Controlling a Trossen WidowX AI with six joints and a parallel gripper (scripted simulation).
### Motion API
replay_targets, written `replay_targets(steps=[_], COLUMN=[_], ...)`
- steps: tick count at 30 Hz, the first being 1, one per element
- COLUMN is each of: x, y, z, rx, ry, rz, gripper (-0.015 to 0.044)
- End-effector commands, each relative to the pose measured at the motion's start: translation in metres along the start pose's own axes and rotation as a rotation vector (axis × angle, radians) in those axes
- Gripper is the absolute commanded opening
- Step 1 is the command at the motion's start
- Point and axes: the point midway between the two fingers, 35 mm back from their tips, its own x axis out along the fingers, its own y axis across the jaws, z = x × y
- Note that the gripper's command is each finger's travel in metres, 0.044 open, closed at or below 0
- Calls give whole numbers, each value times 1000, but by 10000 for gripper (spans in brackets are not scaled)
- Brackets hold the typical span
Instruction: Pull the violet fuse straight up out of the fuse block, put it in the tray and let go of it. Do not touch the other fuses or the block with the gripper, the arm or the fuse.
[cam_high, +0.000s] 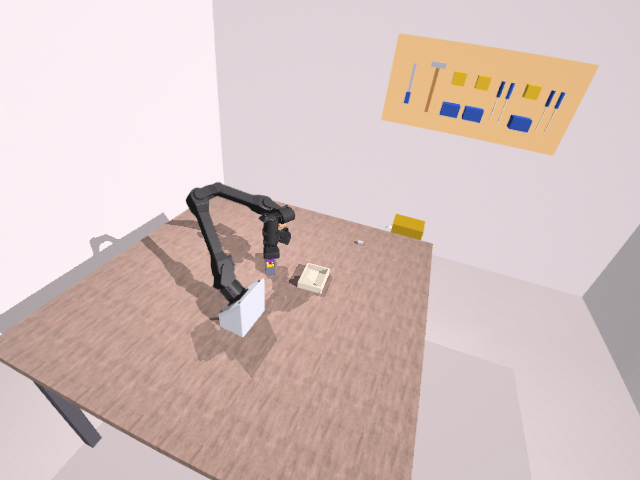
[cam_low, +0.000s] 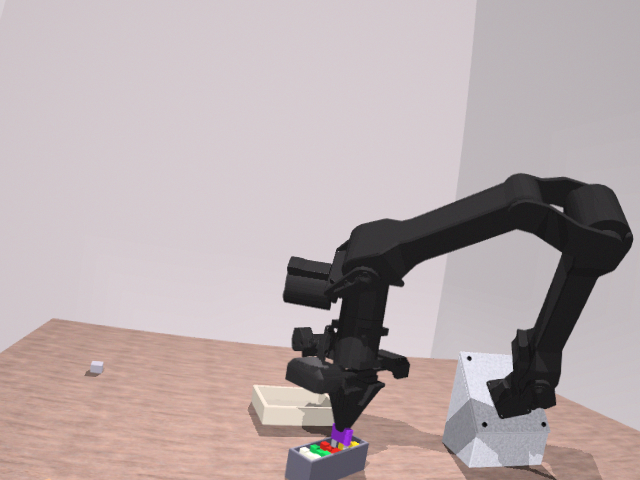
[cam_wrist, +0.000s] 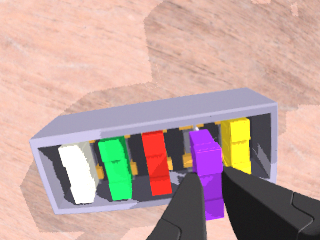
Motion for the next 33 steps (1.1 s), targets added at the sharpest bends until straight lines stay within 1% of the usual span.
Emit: replay_targets(steps=[1,24,33], x=[-3,-14,-29], y=[0,0,0], z=[0,0,0], rx=[-6,-4,-4], ry=[-3,-2,-2], rz=[-2,-1,-2], gripper=[0,0,0])
